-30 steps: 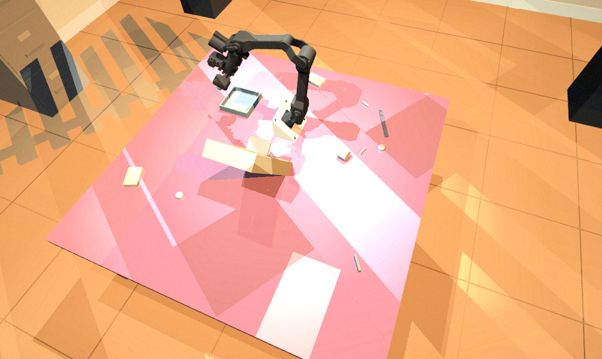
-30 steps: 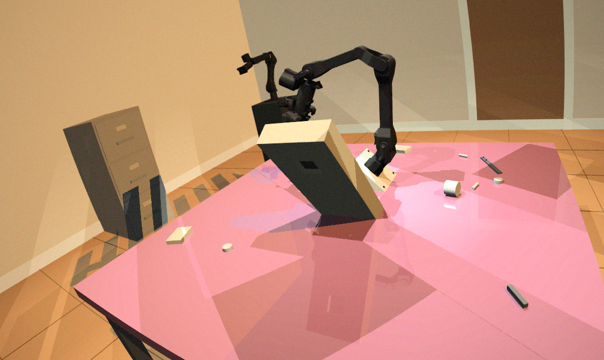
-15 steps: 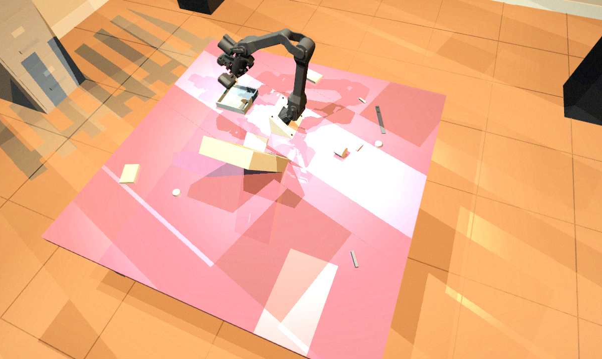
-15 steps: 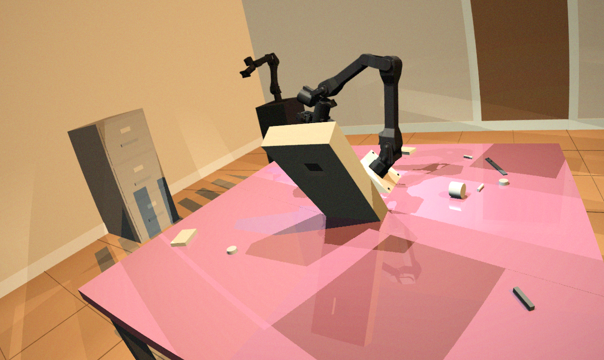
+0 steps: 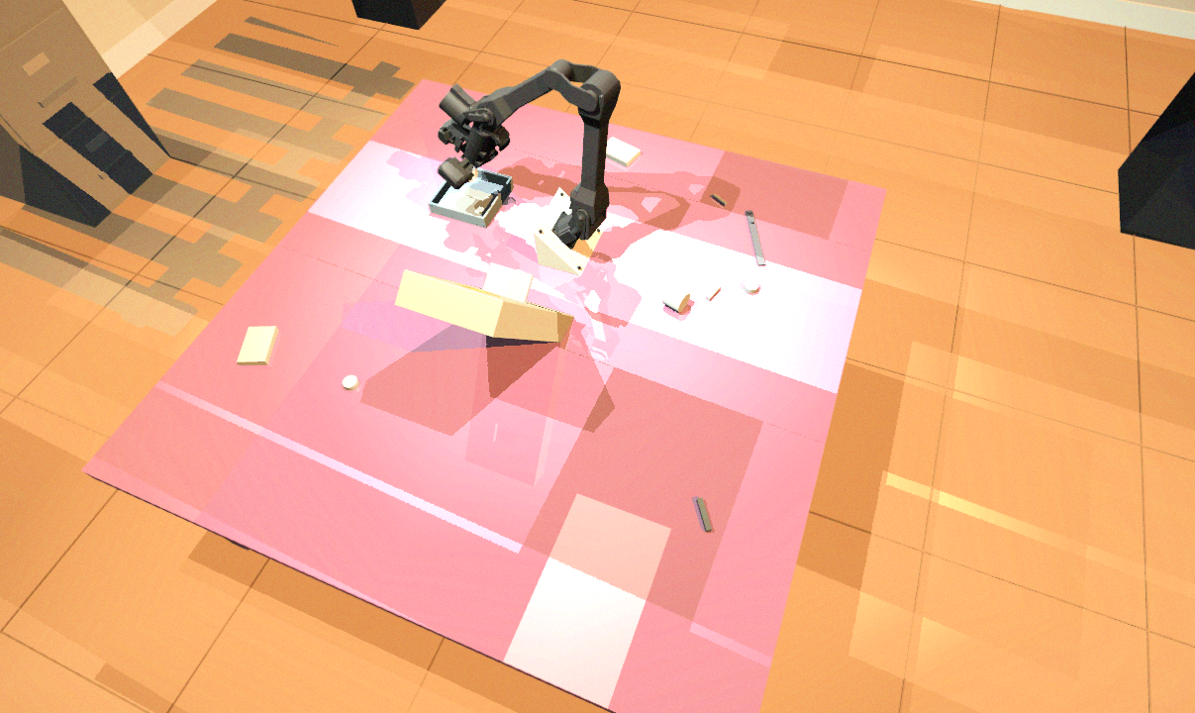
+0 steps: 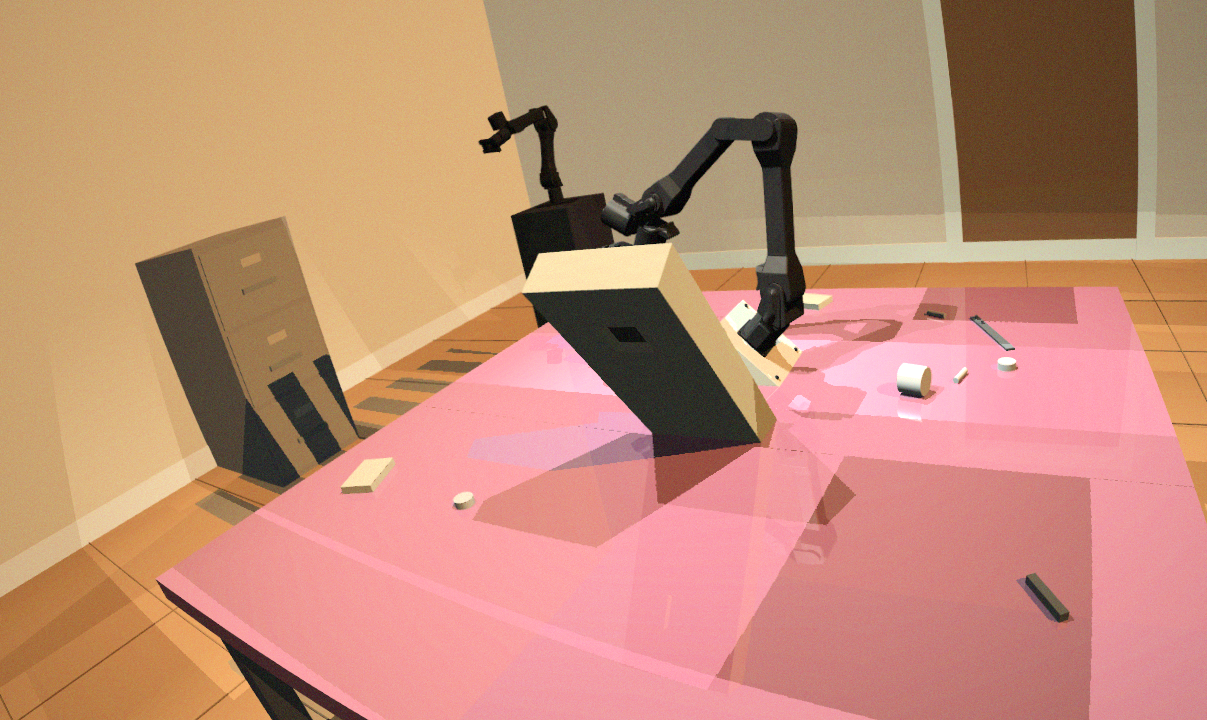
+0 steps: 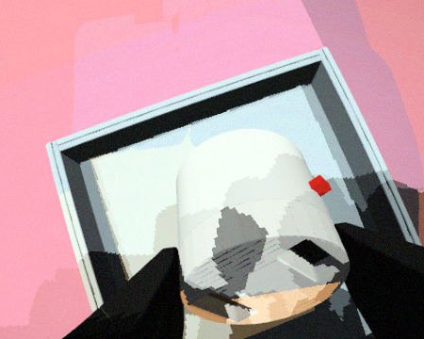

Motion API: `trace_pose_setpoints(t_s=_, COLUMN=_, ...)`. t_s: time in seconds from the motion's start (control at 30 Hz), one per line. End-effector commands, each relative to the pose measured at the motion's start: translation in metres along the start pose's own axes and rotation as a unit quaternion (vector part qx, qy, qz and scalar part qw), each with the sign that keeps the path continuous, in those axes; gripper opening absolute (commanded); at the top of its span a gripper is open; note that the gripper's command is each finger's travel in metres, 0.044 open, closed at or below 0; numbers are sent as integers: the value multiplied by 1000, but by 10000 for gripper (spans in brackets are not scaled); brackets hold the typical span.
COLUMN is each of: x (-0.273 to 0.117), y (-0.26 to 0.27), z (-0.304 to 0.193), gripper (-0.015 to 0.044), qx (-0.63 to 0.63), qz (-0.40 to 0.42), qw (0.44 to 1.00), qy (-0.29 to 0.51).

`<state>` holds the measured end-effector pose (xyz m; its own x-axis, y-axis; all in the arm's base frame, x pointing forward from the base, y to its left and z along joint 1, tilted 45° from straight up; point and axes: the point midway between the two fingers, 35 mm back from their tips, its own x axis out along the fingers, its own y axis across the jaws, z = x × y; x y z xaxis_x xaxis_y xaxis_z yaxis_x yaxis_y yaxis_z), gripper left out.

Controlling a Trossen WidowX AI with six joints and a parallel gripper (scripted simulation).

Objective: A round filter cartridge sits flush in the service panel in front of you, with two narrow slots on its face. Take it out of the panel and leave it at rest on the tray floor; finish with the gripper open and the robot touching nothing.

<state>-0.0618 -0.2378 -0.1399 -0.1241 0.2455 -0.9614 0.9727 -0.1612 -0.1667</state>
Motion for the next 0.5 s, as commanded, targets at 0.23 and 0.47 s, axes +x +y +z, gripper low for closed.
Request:
trace_pose_setpoints(t_s=0.23, x=35, y=-2, z=-23, gripper=0, qx=0, qz=-2, qw=1000, qy=-2)
trace_pose_setpoints(t_s=0.47, x=31, y=-1, z=-23, gripper=157, qx=0, qz=0, qw=1000, qy=5)
